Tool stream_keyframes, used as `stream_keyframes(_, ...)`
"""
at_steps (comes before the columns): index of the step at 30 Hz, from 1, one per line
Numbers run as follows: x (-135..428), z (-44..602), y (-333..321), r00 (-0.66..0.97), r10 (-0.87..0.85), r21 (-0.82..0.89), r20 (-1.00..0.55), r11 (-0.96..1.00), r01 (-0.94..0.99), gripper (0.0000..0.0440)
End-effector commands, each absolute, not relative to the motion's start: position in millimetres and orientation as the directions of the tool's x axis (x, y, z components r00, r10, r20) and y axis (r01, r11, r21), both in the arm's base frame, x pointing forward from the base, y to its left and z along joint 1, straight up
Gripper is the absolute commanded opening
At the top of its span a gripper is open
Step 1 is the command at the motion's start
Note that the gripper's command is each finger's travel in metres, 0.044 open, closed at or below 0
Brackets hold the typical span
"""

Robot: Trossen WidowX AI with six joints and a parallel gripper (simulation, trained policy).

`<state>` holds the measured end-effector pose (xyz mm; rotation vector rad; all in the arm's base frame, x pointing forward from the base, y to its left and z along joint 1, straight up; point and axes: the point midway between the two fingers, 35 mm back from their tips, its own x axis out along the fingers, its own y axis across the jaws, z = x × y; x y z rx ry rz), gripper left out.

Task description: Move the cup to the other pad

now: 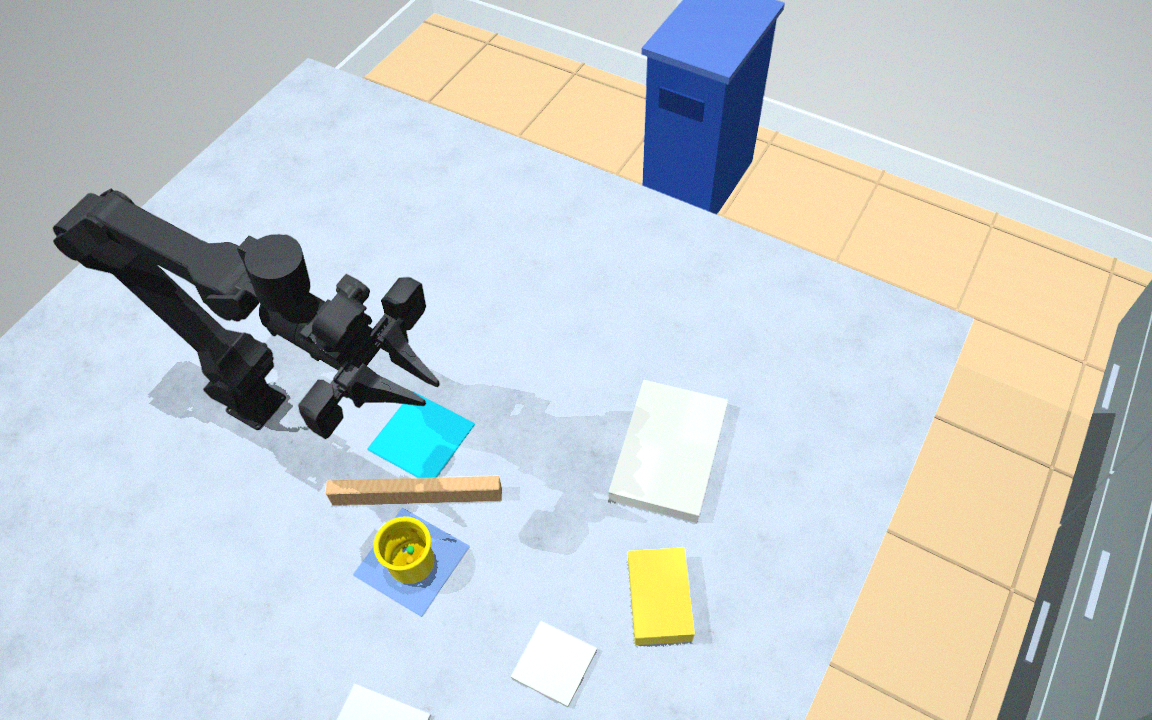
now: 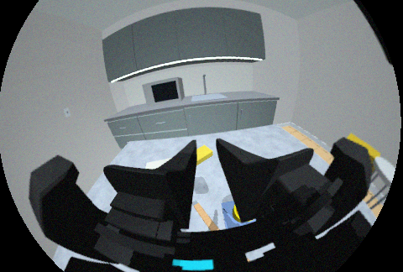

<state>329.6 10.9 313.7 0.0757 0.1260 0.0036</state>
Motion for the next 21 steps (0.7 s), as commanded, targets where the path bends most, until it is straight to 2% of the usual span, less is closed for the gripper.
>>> stream_keyframes(1, 334, 309, 16, 0.985, 0.022, 0.102, -0.171, 0.995, -0.005, 0.011)
stream_keyframes(21, 354, 285, 44, 0.887, 0.08, 0.226, -0.455, 0.974, 0.028, 0.0114)
